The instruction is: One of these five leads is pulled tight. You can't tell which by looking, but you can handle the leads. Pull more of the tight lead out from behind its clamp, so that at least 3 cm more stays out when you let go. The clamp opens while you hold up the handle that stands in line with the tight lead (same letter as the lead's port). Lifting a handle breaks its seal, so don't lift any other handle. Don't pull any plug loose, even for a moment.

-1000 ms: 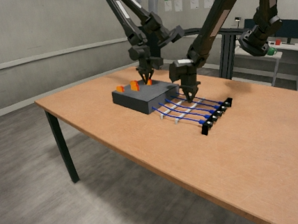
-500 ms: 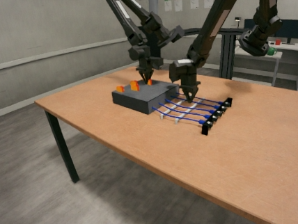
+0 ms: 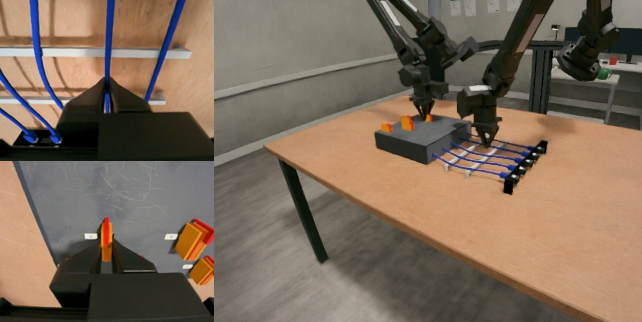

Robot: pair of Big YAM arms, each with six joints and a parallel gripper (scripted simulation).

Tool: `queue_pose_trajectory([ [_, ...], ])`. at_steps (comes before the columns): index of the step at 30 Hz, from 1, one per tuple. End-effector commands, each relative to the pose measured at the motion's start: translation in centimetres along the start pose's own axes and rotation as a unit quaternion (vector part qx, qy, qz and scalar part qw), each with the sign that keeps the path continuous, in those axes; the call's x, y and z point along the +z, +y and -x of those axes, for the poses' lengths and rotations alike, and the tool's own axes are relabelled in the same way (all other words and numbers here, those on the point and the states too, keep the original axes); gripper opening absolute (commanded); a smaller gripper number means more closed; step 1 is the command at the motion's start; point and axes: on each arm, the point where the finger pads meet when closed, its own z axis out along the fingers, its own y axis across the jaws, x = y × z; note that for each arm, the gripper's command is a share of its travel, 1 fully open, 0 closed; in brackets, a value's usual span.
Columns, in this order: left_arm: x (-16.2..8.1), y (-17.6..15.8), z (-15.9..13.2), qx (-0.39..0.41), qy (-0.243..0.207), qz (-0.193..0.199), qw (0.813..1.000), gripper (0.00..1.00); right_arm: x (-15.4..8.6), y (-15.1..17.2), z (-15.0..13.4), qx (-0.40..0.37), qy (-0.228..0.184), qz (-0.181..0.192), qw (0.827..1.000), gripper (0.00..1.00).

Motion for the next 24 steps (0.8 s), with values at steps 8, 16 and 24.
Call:
queue_pose_trajectory([
  [8,-0.2,0.3,0.2,-0.001,-0.004,0.005,1.0,0.0,-2.7,-3.4,1.4,0.01,-0.021,-0.05,0.998,0.05],
  [16,-0.2,0.3,0.2,-0.001,-0.004,0.005,1.0,0.0,-2.4,-0.5,-0.2,0.007,0.001,-0.006,1.0,0.05],
  [24,-0.2,0.3,0.2,-0.001,-0.004,0.005,1.0,0.0,-2.4,-0.5,-0.2,0.007,0.001,-0.006,1.0,0.05],
])
